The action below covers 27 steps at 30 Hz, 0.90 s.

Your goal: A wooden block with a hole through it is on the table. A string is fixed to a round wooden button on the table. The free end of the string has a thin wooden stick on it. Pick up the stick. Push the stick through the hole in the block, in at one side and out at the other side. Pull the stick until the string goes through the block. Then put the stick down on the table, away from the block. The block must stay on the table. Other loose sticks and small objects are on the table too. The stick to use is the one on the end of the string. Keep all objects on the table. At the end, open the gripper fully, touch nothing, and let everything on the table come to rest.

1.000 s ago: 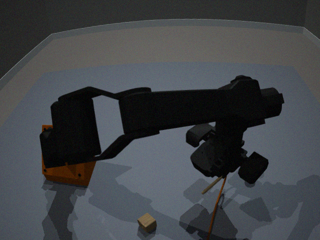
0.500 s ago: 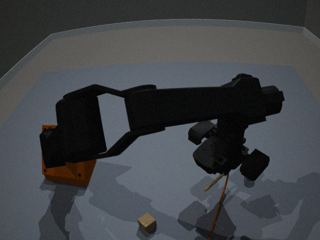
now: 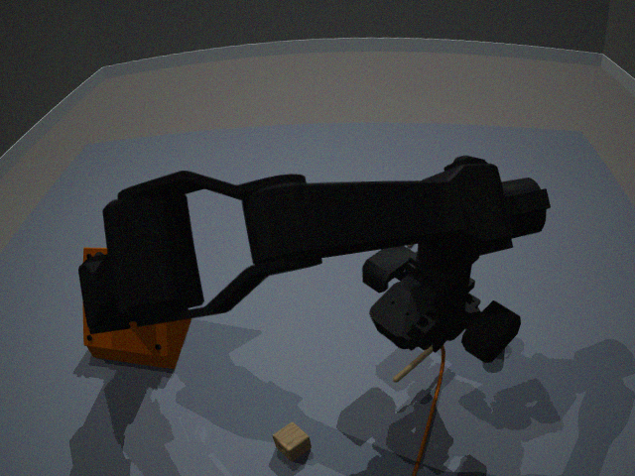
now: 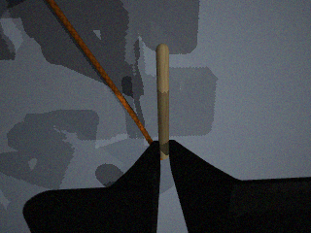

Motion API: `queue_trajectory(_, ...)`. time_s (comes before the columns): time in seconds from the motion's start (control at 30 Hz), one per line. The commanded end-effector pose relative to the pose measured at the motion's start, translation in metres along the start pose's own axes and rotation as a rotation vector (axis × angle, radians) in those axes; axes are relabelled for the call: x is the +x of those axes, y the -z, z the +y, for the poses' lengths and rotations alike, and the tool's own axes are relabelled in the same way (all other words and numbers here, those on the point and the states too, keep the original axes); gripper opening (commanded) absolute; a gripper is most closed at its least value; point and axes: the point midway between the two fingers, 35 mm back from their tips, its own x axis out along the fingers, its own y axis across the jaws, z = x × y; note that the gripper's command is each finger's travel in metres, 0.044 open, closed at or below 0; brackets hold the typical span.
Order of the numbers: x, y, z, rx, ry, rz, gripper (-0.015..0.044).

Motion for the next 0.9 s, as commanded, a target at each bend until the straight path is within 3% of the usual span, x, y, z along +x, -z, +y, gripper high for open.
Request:
queue_trajectory(0.0,0.003,-0.002,-0.003,-0.001,0.0,0.004,0.0)
queue_trajectory(0.87,0.024,-0.015,-0.025,-0.002,0.001,0.0,0.0)
